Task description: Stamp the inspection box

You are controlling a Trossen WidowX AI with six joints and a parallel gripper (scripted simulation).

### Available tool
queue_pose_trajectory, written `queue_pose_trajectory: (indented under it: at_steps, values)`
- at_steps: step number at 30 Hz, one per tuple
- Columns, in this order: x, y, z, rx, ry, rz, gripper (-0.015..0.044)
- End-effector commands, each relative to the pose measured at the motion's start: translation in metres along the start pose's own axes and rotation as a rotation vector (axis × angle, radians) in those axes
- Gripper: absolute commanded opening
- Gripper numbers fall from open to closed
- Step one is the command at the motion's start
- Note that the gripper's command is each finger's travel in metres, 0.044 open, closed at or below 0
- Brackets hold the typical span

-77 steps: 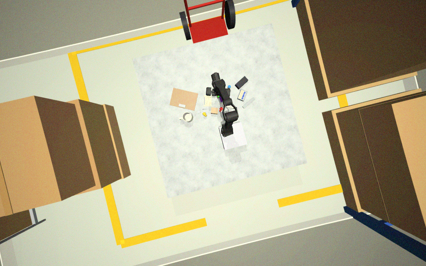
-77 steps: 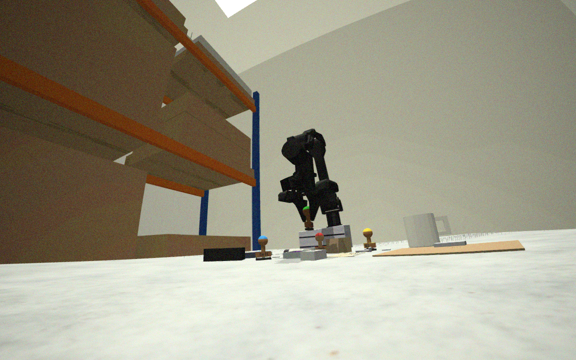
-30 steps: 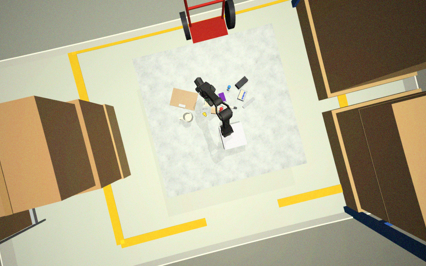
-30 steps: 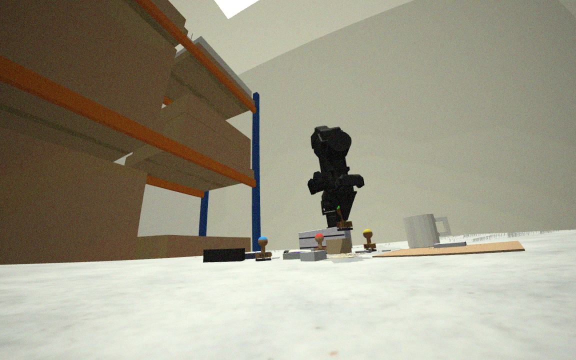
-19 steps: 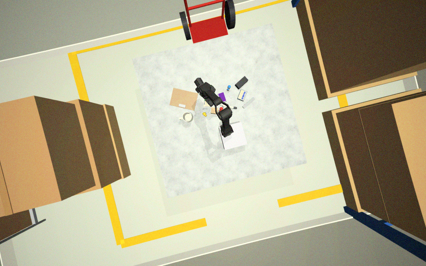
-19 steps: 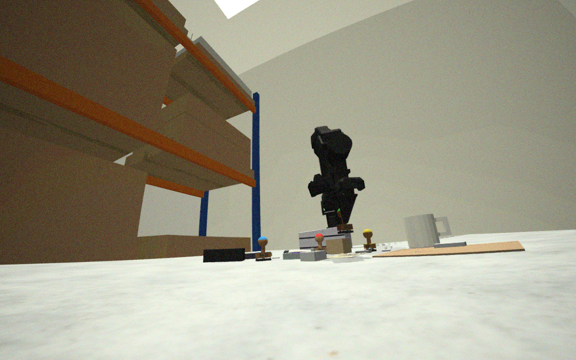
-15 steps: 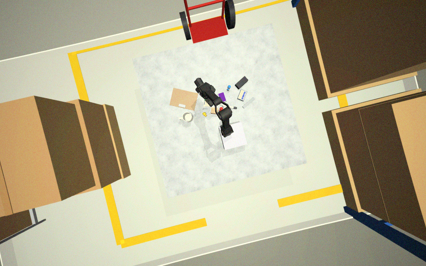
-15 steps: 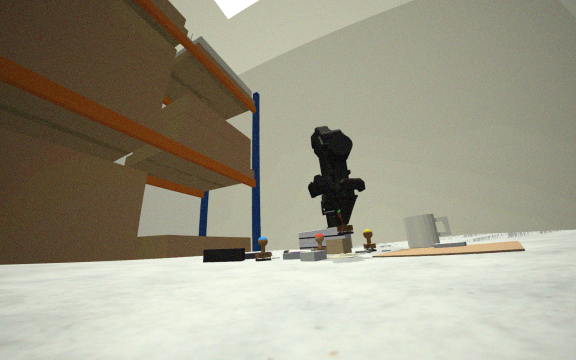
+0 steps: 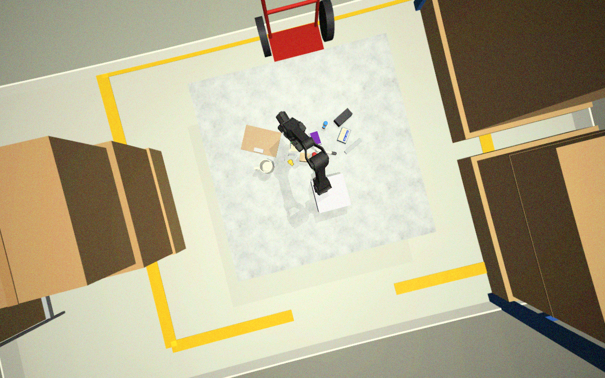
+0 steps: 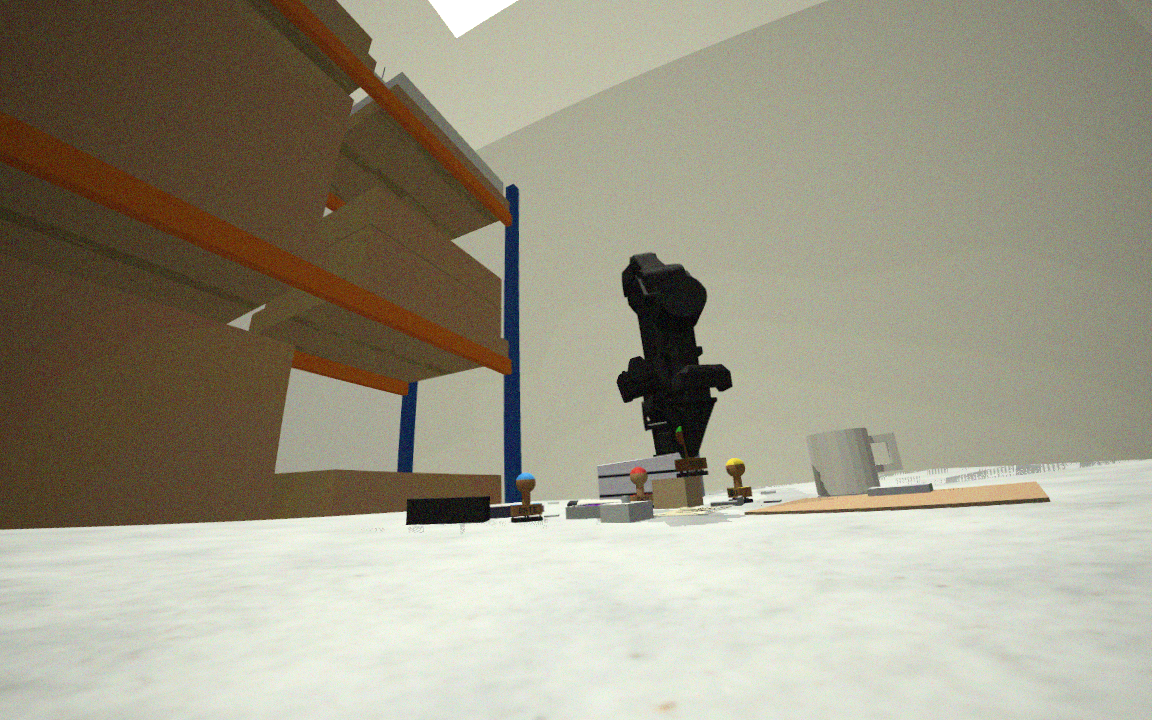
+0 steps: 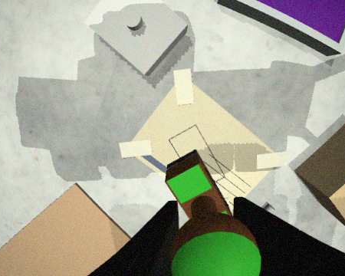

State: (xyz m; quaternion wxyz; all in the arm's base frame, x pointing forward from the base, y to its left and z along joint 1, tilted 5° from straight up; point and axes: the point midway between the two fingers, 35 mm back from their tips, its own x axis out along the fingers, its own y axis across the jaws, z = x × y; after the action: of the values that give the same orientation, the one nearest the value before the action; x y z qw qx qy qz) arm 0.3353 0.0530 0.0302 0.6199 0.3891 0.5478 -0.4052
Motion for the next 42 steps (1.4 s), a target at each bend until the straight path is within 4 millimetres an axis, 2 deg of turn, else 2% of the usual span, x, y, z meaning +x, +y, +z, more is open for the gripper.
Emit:
queue_pose_trajectory:
  at_steps: [1,42]
  values:
    - [0.005,-0.001,0.0,0.003,-0.003,-0.007,0.0]
    - [0.032,-0.001,0.0,0.003,-0.01,-0.009,0.0]
